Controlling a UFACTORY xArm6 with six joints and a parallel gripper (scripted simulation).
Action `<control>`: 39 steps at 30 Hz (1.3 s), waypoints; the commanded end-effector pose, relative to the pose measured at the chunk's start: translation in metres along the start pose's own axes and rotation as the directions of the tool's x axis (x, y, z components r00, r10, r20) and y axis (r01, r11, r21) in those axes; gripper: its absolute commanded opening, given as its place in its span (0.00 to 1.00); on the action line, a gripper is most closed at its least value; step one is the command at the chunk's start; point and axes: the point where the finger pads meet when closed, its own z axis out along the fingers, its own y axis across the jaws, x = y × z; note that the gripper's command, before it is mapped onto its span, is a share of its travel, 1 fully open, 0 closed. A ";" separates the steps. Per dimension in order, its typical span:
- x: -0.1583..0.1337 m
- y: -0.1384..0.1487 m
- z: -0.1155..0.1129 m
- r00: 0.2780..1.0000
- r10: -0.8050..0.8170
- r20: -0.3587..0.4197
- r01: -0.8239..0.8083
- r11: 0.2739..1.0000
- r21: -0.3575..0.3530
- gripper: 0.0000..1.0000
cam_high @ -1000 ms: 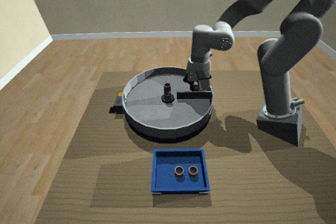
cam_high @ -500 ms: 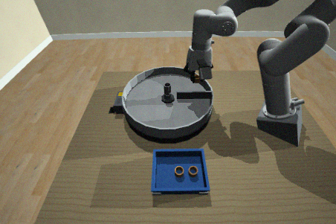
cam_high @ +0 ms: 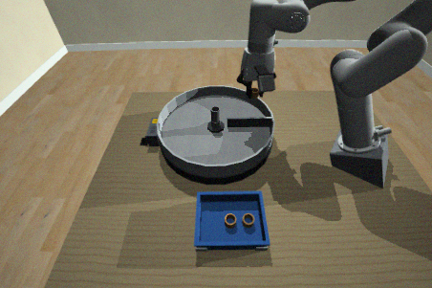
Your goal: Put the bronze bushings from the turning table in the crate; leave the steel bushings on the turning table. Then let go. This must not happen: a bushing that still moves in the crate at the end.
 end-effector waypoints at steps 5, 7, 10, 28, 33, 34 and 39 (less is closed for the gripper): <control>-0.001 0.001 -0.002 1.000 0.001 0.002 -0.001 1.000 -0.004 0.00; -0.001 0.001 -0.002 1.000 0.001 0.002 -0.001 1.000 -0.004 0.00; -0.001 0.001 -0.002 1.000 0.001 0.002 -0.001 1.000 -0.004 0.00; 0.023 0.015 -0.002 1.000 0.001 0.002 -0.001 1.000 -0.004 0.00; 0.035 0.023 -0.002 1.000 0.001 0.002 -0.001 1.000 -0.004 0.00; 0.040 0.026 -0.002 1.000 0.001 0.002 -0.001 1.000 -0.004 0.00; 0.070 0.044 -0.002 1.000 0.001 0.002 -0.001 1.000 -0.004 0.00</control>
